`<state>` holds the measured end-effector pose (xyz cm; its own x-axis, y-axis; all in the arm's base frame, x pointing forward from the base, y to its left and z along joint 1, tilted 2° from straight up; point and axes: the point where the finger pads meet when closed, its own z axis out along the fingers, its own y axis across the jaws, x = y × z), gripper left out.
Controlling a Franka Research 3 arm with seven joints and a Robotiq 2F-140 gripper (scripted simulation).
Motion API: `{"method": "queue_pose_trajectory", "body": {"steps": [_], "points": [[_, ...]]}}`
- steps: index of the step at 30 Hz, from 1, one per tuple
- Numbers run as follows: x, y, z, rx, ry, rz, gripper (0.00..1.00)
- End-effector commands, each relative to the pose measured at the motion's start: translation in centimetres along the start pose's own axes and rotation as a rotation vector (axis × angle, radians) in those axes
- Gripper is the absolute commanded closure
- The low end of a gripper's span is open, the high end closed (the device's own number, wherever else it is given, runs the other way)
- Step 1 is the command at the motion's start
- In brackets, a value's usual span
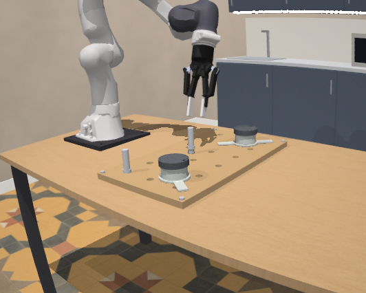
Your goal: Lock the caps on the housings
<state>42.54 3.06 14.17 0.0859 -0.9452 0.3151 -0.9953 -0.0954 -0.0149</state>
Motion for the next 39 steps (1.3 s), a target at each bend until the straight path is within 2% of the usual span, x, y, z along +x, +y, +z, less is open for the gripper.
{"method": "queue_pose_trajectory", "body": {"steps": [1,6,14,16,21,27,31,33,34,39], "points": [[-0.6,-0.2,-0.1,0.004,-0.03,-0.091,0.64],[-0.6,-0.1,0.0,-0.004,-0.067,-0.092,0.64],[-0.6,0.0,0.1,-0.019,-0.255,-0.094,0.64],[-0.6,0.0,0.1,-0.019,-0.255,-0.094,0.64],[-0.6,-0.2,-0.1,-0.012,-0.339,-0.091,0.64],[-0.5,-0.3,-0.1,-0.007,-0.352,-0.106,0.64],[0.9,-0.5,0.1,0.036,-0.349,-0.324,0.64],[0.9,-0.5,0.1,0.036,-0.349,-0.324,0.64],[1.6,-0.6,0.3,0.049,-0.344,-0.391,0.64],[4.9,-0.9,1.6,0.071,-0.318,-0.506,0.64]]}}
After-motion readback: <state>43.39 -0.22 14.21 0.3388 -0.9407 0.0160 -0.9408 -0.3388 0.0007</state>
